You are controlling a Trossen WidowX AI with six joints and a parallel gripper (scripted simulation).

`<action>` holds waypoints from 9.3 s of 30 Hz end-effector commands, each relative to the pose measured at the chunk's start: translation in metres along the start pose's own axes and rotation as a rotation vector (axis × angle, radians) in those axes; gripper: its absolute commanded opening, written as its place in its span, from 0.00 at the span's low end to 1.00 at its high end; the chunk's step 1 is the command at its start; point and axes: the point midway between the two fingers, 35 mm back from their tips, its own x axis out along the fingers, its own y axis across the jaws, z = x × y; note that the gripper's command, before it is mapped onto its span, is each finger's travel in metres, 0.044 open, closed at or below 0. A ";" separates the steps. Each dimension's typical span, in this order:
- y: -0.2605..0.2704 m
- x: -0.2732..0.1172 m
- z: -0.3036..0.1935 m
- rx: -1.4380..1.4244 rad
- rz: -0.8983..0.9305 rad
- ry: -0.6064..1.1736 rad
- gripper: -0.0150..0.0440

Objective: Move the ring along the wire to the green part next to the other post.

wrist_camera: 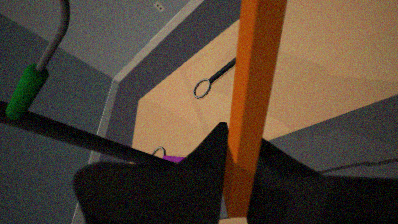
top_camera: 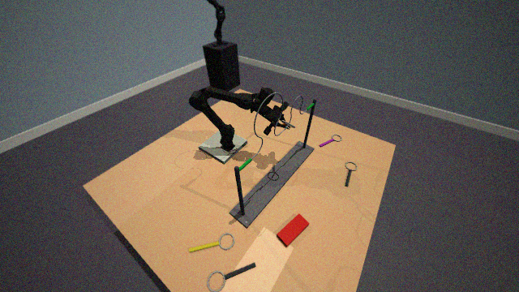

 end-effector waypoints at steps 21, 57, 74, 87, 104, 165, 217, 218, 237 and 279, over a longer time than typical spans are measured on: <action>0.084 -0.022 0.022 0.501 0.288 0.065 0.00; 0.130 -0.057 0.072 0.808 0.463 0.102 0.00; 0.117 -0.049 0.061 0.539 0.310 0.067 0.00; 0.100 -0.042 0.052 0.293 0.170 0.036 0.00; 0.074 -0.036 0.049 -0.032 -0.015 -0.006 0.00; 0.003 -0.055 0.098 -1.190 -0.672 -0.158 0.00; 0.020 -0.090 0.156 -2.123 -1.200 -0.275 0.00; 0.020 -0.091 0.157 -2.134 -1.206 -0.276 0.00; 0.000 -0.082 0.146 -2.092 -1.187 -0.271 0.00; -0.051 -0.007 0.047 -1.381 -0.714 -0.247 0.00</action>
